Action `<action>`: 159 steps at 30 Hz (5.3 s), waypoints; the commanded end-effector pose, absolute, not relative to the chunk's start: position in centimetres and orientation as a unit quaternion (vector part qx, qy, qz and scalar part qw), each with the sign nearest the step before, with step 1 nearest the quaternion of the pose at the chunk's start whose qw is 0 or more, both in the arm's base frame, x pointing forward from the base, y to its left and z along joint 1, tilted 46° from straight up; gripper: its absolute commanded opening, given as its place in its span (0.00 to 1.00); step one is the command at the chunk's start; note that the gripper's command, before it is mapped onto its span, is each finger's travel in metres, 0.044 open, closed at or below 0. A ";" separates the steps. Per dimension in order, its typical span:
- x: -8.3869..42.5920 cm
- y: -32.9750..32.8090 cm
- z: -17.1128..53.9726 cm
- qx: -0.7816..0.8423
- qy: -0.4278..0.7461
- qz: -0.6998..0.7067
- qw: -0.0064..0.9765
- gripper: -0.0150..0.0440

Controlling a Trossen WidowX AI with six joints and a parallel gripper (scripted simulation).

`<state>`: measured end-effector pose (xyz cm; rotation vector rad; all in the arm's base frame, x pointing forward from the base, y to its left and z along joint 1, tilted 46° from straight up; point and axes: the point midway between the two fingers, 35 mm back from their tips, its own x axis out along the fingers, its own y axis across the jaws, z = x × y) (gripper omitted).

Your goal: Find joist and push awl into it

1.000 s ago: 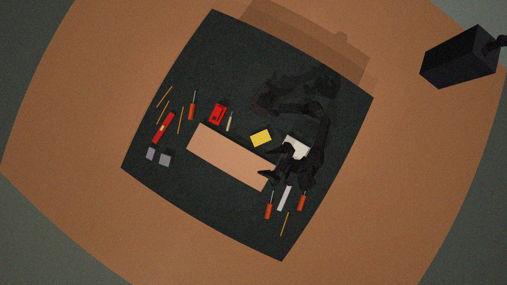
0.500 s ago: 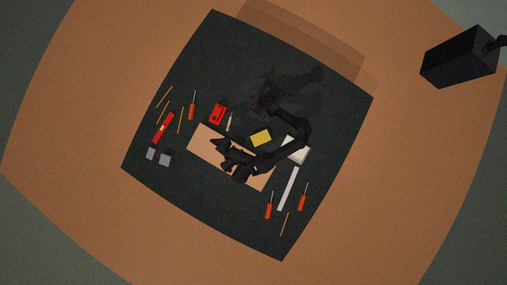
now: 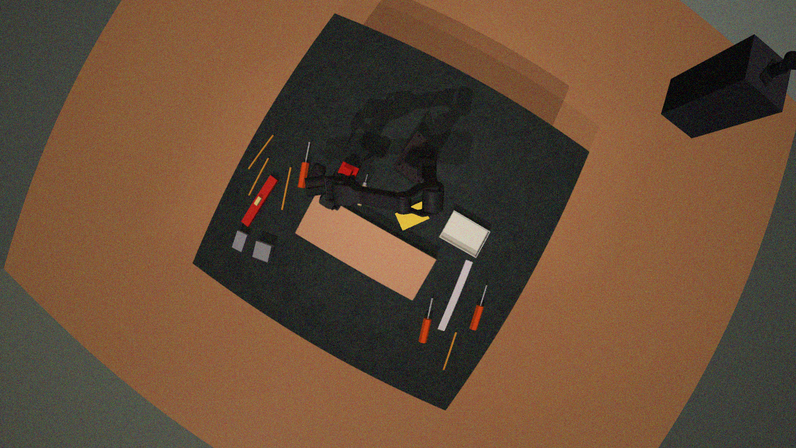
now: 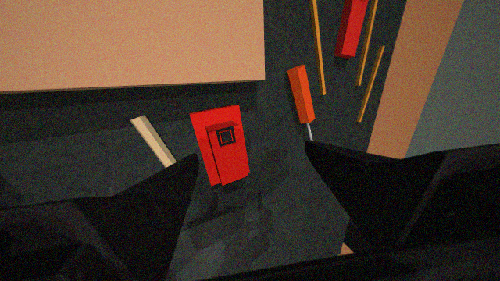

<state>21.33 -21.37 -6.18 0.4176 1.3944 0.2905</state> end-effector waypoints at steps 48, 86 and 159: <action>19.0 -15.1 -13.6 0.298 0.506 0.223 0.778 1.00; 19.1 -14.5 -14.2 0.298 0.506 0.224 0.778 0.55; 35.3 -24.4 -5.2 0.318 0.513 0.200 0.772 0.25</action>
